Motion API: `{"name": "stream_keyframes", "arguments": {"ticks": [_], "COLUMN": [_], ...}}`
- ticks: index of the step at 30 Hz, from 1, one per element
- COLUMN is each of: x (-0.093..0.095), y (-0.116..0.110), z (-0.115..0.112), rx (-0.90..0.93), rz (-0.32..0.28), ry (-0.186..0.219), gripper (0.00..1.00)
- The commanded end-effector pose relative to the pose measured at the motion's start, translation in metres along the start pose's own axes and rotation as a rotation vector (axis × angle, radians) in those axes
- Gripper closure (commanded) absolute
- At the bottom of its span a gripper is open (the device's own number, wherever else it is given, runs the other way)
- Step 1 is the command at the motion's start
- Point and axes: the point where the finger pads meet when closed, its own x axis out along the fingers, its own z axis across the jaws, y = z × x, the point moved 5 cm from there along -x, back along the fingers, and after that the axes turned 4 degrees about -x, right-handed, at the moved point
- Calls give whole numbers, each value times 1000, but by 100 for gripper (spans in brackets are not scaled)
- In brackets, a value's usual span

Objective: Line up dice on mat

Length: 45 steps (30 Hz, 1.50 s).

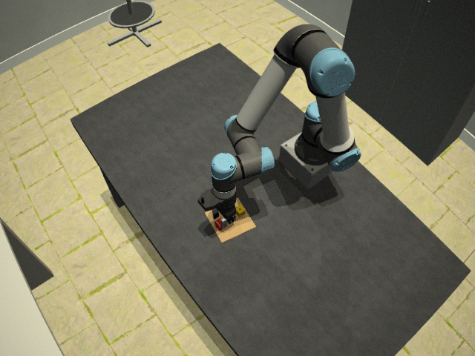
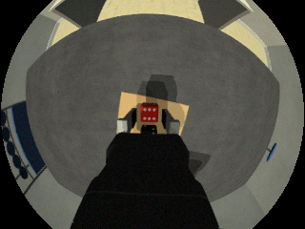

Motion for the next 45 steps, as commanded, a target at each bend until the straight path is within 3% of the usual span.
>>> {"name": "stream_keyframes", "arguments": {"ticks": [1,8,16,17,45], "x": [-29,-56,-61,-61,-68], "y": [0,0,0,0,0], "z": [0,0,0,0,0], "rx": [0,0,0,0,0], "rz": [3,3,3,3,3], "ry": [-1,-1,-1,-1,-1], "gripper": [13,13,13,0,0]}}
